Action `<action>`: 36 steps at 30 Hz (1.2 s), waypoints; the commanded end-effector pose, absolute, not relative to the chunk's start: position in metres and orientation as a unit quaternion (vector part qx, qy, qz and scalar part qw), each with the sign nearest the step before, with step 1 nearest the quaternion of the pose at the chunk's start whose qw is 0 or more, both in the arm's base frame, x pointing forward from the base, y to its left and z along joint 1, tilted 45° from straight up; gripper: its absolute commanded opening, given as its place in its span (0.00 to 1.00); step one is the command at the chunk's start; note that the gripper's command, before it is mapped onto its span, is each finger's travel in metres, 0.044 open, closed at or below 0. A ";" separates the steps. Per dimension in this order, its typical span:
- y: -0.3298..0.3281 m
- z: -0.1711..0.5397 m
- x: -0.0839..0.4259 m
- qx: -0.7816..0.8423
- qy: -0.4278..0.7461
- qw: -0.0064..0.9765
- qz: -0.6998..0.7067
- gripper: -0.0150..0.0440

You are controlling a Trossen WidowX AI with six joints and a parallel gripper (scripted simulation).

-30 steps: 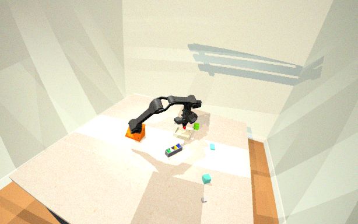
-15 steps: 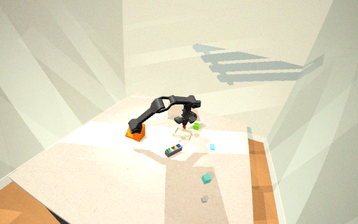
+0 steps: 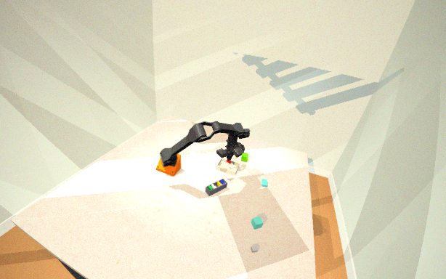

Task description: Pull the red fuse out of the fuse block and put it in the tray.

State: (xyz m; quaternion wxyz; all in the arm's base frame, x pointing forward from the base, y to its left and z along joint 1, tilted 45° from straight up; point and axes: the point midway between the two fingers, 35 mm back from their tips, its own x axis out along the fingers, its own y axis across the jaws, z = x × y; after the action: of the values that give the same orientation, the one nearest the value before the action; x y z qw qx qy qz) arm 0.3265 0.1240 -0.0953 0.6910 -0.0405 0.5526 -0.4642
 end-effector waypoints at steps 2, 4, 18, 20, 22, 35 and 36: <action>0.118 -0.100 0.326 -0.044 0.552 0.691 -0.464 0.25; 0.121 -0.098 0.326 -0.041 0.553 0.690 -0.465 0.30; 0.134 -0.085 0.327 -0.042 0.553 0.691 -0.464 0.81; 0.145 -0.073 0.327 -0.043 0.553 0.691 -0.464 0.81; 0.146 -0.071 0.327 -0.043 0.553 0.691 -0.464 0.81; 0.145 -0.072 0.327 -0.046 0.553 0.692 -0.462 0.81; 0.145 -0.072 0.327 -0.046 0.553 0.692 -0.462 0.81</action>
State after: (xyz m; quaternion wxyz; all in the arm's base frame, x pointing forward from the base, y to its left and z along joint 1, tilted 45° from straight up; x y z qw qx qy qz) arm 0.3274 0.1454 -0.0722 0.6922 -0.0459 0.5525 -0.4621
